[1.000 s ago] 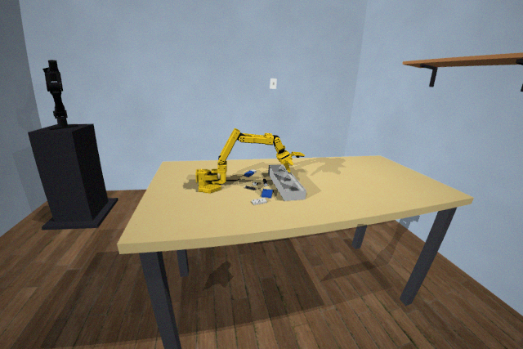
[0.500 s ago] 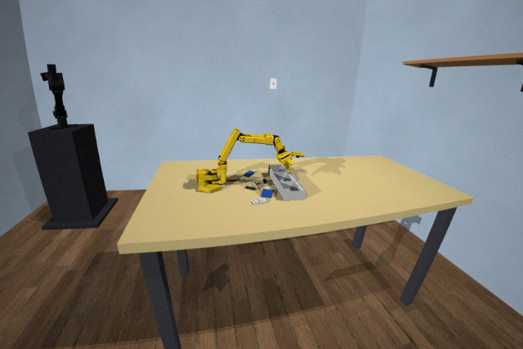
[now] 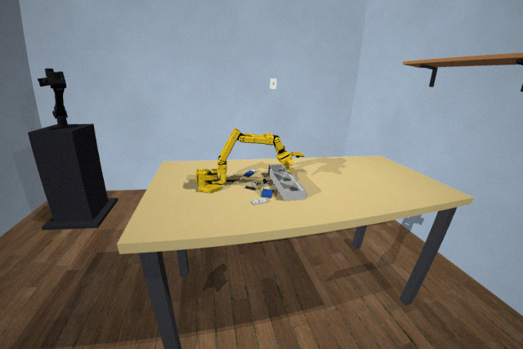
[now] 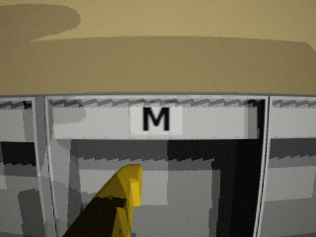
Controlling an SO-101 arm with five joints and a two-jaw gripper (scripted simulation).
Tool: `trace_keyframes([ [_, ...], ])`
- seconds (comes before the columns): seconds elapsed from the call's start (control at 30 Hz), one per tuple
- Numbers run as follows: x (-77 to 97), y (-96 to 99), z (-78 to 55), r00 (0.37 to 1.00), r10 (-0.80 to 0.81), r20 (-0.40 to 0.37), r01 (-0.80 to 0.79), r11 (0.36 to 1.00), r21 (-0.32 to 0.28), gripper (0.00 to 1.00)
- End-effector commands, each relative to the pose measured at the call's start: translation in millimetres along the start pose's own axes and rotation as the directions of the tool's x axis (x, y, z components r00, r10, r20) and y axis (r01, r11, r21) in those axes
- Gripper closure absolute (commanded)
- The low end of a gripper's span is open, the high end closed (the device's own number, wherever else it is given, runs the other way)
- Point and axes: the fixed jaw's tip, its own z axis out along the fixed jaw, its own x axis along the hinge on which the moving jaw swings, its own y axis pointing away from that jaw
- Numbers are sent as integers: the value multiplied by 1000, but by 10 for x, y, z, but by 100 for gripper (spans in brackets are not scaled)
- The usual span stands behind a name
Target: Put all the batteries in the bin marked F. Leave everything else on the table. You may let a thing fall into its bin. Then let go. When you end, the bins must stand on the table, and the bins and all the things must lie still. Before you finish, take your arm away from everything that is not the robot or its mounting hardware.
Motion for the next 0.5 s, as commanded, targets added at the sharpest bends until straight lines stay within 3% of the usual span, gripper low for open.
trace_keyframes([
  [0.0, -152, 27, -167, 996, 0, 85, 0, 1000, 0, 0],
  [0.47, -166, 125, -173, 996, 12, 93, -10, 1000, -17, 0],
])
